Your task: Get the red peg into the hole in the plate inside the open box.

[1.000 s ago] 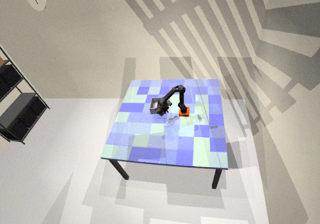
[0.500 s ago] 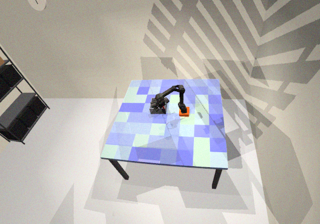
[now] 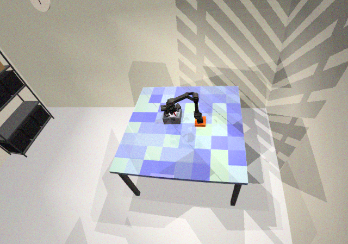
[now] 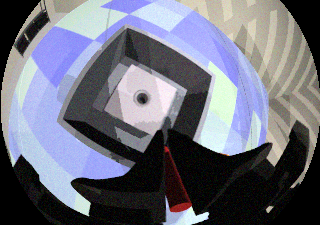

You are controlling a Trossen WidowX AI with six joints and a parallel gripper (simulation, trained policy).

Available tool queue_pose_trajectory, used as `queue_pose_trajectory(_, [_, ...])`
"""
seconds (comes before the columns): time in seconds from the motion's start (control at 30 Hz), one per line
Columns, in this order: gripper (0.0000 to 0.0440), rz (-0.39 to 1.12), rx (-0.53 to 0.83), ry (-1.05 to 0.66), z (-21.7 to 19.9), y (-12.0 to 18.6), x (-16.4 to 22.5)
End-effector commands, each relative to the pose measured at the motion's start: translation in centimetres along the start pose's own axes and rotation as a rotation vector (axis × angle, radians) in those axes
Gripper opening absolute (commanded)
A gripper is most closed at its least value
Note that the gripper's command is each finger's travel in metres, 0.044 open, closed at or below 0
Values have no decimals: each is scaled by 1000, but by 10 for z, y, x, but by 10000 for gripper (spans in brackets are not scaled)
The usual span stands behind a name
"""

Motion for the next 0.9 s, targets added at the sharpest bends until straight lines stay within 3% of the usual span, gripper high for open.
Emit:
queue_pose_trajectory(0.0, [0,7,-4,-4,1,-8,-11])
queue_pose_trajectory(0.73, [0,74,-74,97,11,-74,-56])
queue_pose_trajectory(0.8, [14,86,-81,118,13,-80,-56])
queue_pose_trajectory(0.87, [55,101,-85,135,14,-86,-55])
Point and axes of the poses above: the point midway between the two fingers, 35 mm back from their tips, its own y axis back along the fingers, its own z axis across the jaws, x = y × z, the point moved 4 cm from there along y, back along the fingers, and after that the axes turned 2 degrees about y, right-handed, at the moved point
